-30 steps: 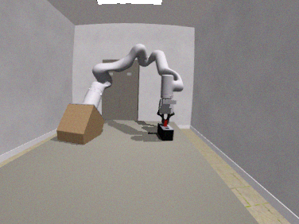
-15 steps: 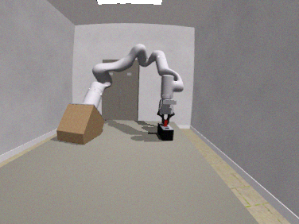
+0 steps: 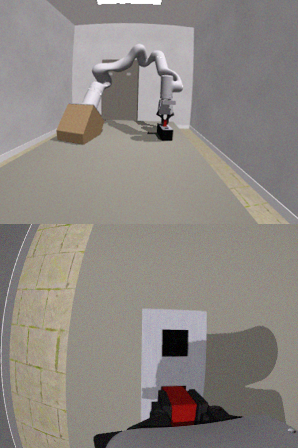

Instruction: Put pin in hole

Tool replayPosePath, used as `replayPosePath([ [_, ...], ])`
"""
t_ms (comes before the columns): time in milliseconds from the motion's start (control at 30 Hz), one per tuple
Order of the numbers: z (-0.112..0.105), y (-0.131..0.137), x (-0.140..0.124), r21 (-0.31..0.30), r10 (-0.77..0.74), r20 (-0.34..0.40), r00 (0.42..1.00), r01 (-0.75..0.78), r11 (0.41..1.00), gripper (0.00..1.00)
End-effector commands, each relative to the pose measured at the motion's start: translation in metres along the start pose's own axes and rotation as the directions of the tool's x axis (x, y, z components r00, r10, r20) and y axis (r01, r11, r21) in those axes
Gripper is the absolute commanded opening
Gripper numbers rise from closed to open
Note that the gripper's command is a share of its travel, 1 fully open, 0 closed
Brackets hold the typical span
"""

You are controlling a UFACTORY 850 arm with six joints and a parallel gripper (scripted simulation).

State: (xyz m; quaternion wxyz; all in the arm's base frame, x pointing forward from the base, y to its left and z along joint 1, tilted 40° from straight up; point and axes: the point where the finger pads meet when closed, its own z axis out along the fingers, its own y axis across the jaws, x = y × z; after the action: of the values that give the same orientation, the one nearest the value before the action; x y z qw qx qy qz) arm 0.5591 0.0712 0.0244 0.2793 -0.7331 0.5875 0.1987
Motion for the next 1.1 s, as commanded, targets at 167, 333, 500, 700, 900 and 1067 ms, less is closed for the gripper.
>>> replayPosePath([
  [167,-0.0007,-0.0004,-0.0005,0.001,0.0,0.001,1.0,0.0,1.0,0.0],
  [333,-0.0007,-0.0004,-0.0005,0.001,0.0,0.001,1.0,0.0,1.0,0.0],
  [500,0.0034,-0.0012,0.0,0.001,0.0,0.0,1.0,0.0,1.0,0.0],
  [700,0.0034,-0.0012,0.0,0.001,0.0,0.0,1.0,0.0,1.0,0.0],
  [900,0.0034,-0.0012,0.0,0.001,0.0,0.0,1.0,0.0,1.0,0.0],
  [1067,0.0034,-0.0005,0.0002,0.001,0.0,0.0,1.0,0.0,1.0,0.0],
])
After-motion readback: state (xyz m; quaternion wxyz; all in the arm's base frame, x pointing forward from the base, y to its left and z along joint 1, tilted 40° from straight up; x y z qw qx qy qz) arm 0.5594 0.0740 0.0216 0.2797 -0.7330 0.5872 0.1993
